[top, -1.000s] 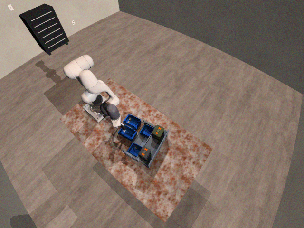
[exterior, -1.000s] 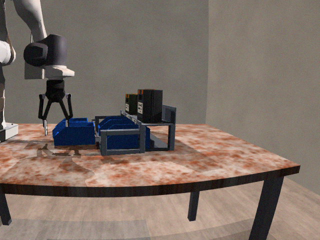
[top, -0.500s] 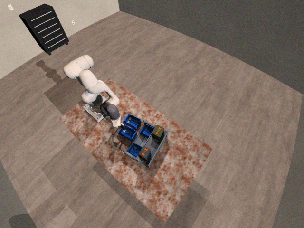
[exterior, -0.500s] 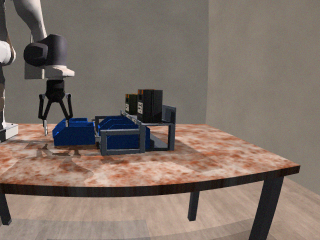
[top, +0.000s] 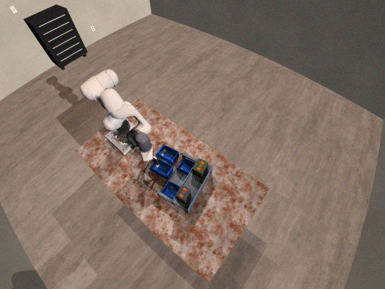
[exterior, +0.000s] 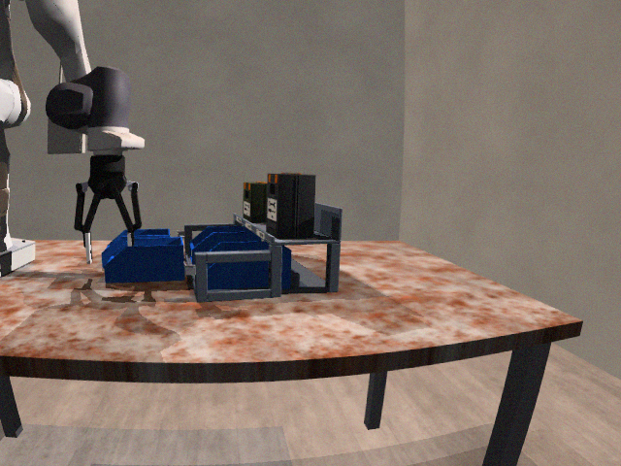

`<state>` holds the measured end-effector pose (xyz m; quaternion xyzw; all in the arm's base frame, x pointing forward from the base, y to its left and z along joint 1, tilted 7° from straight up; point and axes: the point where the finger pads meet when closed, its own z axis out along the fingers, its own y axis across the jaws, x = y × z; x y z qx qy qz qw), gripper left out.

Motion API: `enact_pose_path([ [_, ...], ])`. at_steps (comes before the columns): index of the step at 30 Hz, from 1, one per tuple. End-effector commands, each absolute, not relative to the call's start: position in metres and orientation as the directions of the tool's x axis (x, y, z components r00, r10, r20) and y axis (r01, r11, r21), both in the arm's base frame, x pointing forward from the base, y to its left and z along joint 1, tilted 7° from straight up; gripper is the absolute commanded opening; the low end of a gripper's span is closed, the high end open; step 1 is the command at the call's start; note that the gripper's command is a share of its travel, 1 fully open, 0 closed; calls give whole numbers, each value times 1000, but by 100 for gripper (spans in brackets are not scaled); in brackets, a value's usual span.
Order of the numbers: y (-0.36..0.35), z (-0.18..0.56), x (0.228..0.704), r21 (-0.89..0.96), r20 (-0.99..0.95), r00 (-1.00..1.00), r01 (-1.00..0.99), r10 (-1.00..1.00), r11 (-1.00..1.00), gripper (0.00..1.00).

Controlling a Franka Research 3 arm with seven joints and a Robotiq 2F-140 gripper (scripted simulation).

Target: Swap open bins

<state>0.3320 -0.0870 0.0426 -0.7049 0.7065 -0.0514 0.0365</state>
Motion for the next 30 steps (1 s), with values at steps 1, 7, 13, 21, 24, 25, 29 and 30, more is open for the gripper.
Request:
enact_pose_path([
  [1,-87,43,334,-127,21,-3,-992,-1000,0,57],
  [7,-87,44,334,-127,21,-3,-992,-1000,0,57],
  [13,-87,46,333,-127,21,-3,-992,-1000,0,57],
  [21,-87,56,332,-127,21,-3,-992,-1000,0,57],
  [24,-87,58,332,-127,21,-3,-992,-1000,0,57],
  [25,-87,60,332,-127,21,-3,-992,-1000,0,57],
  [29,-87,68,330,-127,21,-3,-992,-1000,0,57],
  [30,-87,70,330,-127,21,-3,-992,-1000,0,57],
])
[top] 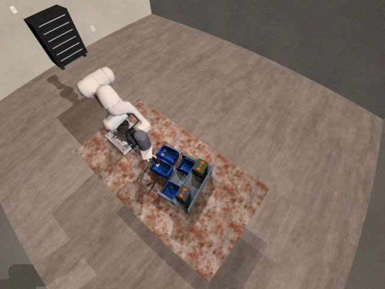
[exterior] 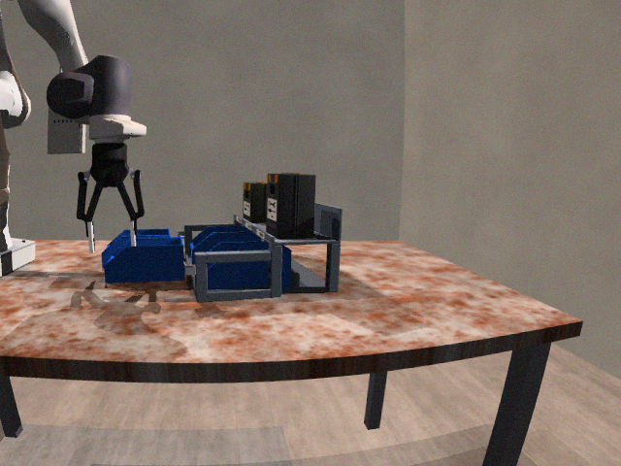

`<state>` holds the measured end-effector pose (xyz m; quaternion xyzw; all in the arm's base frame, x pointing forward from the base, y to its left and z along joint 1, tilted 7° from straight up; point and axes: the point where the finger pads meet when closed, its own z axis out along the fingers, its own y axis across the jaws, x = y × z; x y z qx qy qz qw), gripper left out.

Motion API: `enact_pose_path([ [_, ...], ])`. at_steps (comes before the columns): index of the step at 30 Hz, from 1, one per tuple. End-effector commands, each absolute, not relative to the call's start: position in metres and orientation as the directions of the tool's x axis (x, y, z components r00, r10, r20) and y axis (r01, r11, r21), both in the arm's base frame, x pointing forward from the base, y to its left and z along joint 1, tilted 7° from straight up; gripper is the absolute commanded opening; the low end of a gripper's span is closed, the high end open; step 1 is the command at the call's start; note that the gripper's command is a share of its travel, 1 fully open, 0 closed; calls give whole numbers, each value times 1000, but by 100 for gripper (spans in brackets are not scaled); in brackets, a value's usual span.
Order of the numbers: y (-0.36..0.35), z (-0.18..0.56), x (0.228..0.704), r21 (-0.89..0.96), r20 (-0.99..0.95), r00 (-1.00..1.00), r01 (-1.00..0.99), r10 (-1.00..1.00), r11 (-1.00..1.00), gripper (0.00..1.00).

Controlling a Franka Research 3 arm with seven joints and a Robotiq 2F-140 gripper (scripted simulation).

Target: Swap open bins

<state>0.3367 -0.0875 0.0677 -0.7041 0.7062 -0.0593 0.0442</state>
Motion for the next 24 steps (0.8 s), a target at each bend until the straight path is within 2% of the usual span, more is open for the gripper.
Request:
enact_pose_path([
  [1,-87,73,330,-127,21,-3,-992,-1000,0,57],
  [24,-86,117,324,-127,21,-3,-992,-1000,0,57],
])
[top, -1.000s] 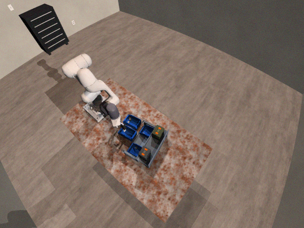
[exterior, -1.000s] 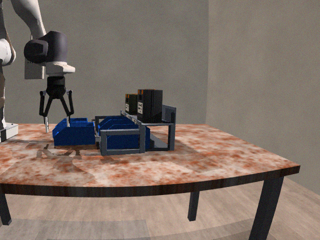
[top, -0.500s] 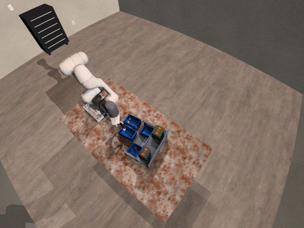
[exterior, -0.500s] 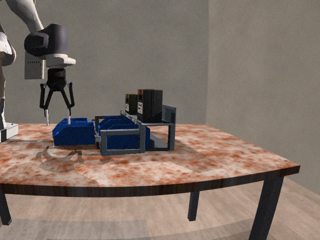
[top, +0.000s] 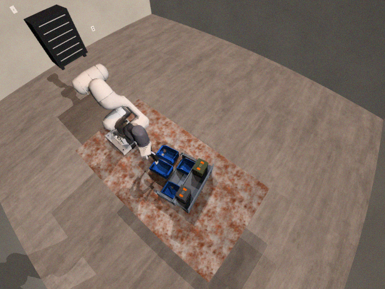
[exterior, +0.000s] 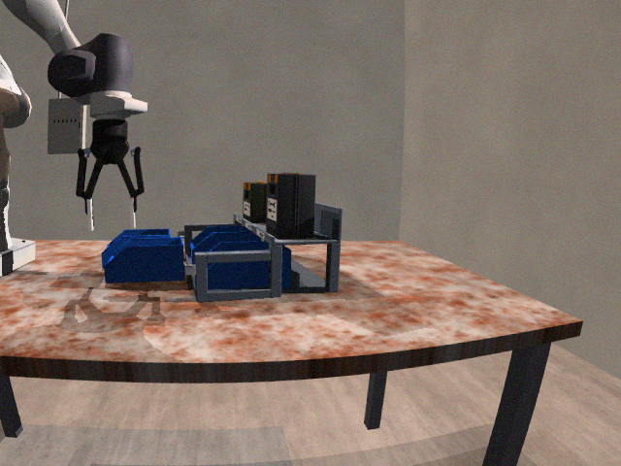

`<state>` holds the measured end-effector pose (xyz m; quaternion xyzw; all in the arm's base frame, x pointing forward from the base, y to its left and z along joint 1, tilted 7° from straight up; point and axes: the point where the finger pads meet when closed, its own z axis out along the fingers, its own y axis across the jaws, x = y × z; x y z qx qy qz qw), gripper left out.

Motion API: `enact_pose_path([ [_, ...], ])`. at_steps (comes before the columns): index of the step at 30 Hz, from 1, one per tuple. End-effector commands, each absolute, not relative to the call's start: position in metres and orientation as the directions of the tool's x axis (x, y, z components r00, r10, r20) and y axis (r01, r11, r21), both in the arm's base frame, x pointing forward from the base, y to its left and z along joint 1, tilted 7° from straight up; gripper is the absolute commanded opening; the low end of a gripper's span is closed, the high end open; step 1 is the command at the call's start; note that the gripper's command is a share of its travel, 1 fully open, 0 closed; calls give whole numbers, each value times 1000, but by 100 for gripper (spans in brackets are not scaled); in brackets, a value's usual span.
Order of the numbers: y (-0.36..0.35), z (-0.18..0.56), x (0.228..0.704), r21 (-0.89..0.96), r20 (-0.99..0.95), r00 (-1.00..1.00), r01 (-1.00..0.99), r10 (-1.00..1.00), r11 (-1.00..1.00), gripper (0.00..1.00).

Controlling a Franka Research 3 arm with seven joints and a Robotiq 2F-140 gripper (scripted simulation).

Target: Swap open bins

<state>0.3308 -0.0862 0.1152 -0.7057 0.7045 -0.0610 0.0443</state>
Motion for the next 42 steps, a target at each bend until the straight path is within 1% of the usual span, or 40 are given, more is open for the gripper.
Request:
enact_pose_path([
  [1,-86,118,324,-127,21,-3,-992,-1000,0,57],
  [14,-86,123,323,-127,21,-3,-992,-1000,0,57],
  [15,-86,123,323,-127,21,-3,-992,-1000,0,0],
  [42,-86,123,323,-127,21,-3,-992,-1000,0,0],
])
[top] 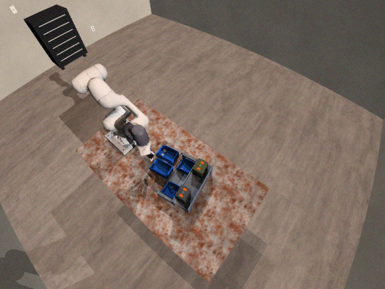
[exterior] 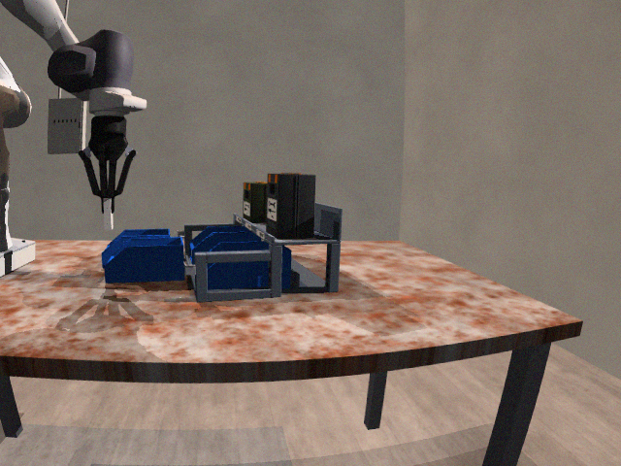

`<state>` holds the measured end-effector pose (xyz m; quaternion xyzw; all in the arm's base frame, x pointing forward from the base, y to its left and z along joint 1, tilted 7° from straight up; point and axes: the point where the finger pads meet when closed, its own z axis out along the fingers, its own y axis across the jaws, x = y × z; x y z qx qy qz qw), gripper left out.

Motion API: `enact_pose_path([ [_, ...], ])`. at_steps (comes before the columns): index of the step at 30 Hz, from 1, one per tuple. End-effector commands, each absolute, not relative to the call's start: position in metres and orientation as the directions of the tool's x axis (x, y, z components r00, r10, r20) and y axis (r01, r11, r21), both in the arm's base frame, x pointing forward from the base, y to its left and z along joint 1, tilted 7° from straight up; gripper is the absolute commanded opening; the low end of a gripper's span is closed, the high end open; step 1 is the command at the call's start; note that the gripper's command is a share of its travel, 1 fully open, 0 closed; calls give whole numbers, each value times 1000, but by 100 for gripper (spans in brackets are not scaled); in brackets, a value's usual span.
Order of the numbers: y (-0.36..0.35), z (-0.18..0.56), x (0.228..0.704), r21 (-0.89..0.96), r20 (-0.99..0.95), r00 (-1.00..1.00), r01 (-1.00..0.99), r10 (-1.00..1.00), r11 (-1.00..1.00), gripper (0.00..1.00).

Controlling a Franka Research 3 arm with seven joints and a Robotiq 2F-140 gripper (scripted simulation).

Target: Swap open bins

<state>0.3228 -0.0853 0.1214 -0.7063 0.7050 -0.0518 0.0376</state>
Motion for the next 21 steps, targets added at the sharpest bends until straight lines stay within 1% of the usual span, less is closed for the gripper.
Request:
enact_pose_path([
  [1,-86,123,323,-127,21,-3,-992,-1000,0,0],
  [7,-86,123,324,-127,21,-1,-992,-1000,-2,0],
  [10,-87,127,329,-127,29,90,-987,-995,-93,0],
  [12,-87,127,329,-127,29,90,-987,-995,-93,0],
  [15,-91,140,344,-123,56,336,-932,-940,-341,0],
  [21,-116,172,383,-124,109,498,-852,-861,-508,0],
])
